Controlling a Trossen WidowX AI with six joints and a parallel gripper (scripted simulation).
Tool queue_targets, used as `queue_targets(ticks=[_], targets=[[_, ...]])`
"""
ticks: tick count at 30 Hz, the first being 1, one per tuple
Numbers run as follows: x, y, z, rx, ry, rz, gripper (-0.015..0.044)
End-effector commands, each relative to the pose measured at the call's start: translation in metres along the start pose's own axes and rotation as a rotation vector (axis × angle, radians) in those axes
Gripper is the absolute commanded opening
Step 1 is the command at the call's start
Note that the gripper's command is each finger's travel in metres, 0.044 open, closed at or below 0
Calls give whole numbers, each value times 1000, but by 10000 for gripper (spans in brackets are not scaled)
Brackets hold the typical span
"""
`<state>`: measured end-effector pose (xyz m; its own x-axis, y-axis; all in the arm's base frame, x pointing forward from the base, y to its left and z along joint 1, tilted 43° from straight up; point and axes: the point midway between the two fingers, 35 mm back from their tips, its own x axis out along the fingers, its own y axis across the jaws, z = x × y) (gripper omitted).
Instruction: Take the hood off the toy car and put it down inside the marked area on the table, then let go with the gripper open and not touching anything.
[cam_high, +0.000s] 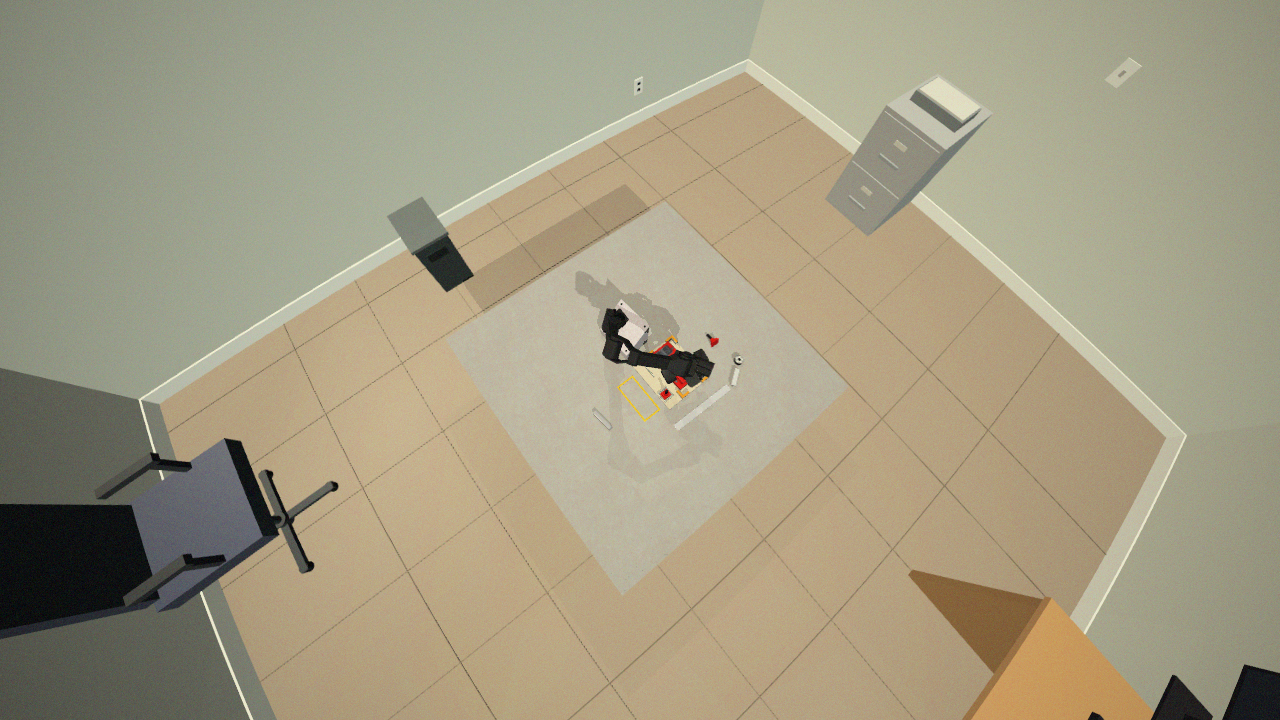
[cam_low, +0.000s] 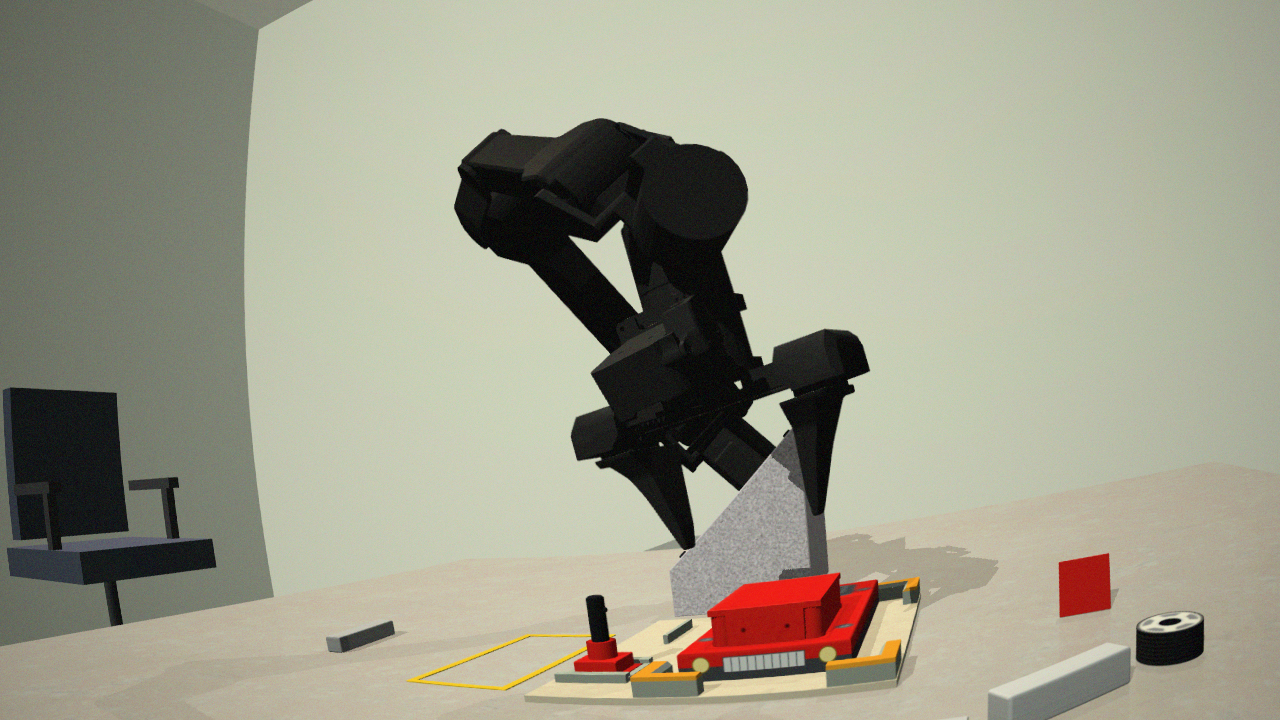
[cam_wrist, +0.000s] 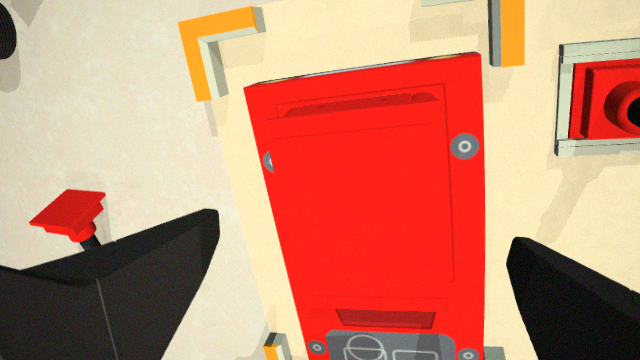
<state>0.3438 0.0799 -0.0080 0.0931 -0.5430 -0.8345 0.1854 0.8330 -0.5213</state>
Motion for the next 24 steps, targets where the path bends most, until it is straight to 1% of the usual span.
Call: queue_targets(ticks=[1,10,24], targets=[[-9,12,-21,-210,-18,-147,440],[-8,12,-22,-222,-20,-155,440],[2,11,-21,-222,-20,-155,440]])
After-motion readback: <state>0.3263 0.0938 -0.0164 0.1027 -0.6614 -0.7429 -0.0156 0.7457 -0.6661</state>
